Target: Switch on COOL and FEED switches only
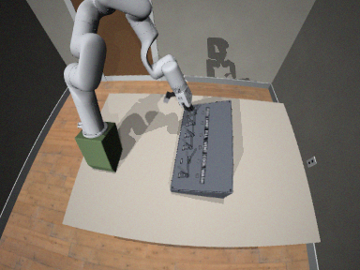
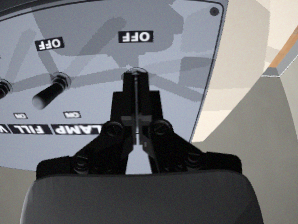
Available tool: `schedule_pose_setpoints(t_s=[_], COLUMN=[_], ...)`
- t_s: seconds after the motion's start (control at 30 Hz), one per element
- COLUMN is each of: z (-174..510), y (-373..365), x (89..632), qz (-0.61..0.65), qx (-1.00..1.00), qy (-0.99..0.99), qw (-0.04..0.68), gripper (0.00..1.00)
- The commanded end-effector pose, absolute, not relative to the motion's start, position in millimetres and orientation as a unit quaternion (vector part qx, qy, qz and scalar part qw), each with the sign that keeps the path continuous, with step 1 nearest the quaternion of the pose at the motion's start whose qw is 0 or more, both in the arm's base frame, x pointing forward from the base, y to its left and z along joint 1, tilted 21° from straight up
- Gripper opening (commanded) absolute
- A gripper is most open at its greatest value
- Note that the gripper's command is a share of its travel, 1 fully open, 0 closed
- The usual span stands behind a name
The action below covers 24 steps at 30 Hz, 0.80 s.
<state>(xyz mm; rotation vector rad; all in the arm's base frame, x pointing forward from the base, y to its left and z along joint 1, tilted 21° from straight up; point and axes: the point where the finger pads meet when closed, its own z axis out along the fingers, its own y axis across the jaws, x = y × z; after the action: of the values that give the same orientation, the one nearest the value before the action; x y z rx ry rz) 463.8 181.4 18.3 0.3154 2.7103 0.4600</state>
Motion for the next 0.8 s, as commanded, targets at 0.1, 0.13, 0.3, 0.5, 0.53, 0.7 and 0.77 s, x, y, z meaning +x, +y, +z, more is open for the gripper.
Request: schedule_pose_setpoints(t_s=[0.1, 0.13, 0.3, 0.5, 0.53, 0.7, 0.77], z=[19.8, 19.8, 19.8, 19.8, 19.7, 18.3, 17.8], y=[180.8, 180.8, 180.8, 180.9, 180.9, 182.1, 182.6], x=[465.5, 465.5, 465.5, 465.4, 465.2, 461.4, 459.9], qz=[0.164, 0.164, 0.164, 0.164, 0.164, 0.164, 0.164], qx=[0.113, 0.113, 0.113, 0.113, 0.113, 0.113, 0.113], qy=[0.962, 0.962, 0.962, 0.962, 0.962, 0.962, 0.962], qw=[0.188, 0.188, 0.188, 0.188, 0.188, 0.188, 0.188], gripper=[0.0, 0.0, 0.0, 0.0, 0.0, 0.0, 0.0])
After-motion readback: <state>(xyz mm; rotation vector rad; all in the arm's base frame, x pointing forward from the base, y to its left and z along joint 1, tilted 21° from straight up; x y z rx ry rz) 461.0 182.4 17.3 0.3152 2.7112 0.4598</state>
